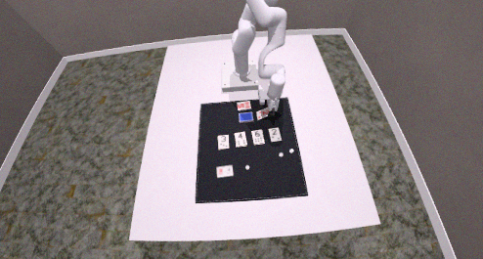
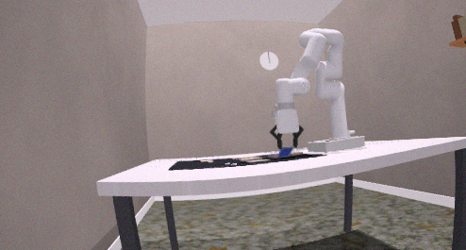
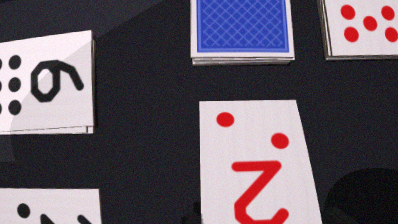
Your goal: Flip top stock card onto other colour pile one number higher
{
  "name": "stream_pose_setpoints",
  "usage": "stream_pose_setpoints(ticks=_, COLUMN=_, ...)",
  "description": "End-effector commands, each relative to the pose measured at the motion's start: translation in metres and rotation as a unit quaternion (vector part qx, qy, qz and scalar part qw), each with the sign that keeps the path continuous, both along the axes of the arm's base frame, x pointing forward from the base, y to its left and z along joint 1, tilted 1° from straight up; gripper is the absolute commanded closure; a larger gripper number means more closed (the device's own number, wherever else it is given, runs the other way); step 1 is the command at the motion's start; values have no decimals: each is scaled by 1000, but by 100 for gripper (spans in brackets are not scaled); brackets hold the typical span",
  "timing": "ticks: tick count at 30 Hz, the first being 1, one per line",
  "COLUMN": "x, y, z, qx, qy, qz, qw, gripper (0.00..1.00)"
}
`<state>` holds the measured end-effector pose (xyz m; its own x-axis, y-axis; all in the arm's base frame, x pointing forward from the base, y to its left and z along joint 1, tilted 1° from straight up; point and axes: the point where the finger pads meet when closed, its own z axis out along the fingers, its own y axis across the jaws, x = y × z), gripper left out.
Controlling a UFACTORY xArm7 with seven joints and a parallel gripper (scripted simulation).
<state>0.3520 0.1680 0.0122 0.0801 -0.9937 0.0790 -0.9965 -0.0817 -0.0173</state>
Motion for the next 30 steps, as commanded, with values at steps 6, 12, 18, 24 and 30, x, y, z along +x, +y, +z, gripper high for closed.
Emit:
stream_pose_setpoints(ticks=6, x=1, y=1, z=-3, qx=67, qy=7, qz=4, qw=998, gripper=26)
stream_pose_setpoints(ticks=12, x=1, y=0, z=-5, qx=102, qy=10, qz=5, qw=995, gripper=26)
stream_pose_setpoints(ticks=18, x=1, y=0, z=-6, qx=123, qy=12, qz=5, qw=992, gripper=26)
stream_pose_setpoints(ticks=24, x=1, y=0, z=-8, qx=149, qy=14, qz=5, qw=989, gripper=26)
stream_pose_setpoints(ticks=30, x=1, y=-1, z=-9, qx=171, qy=16, qz=6, qw=985, gripper=26)
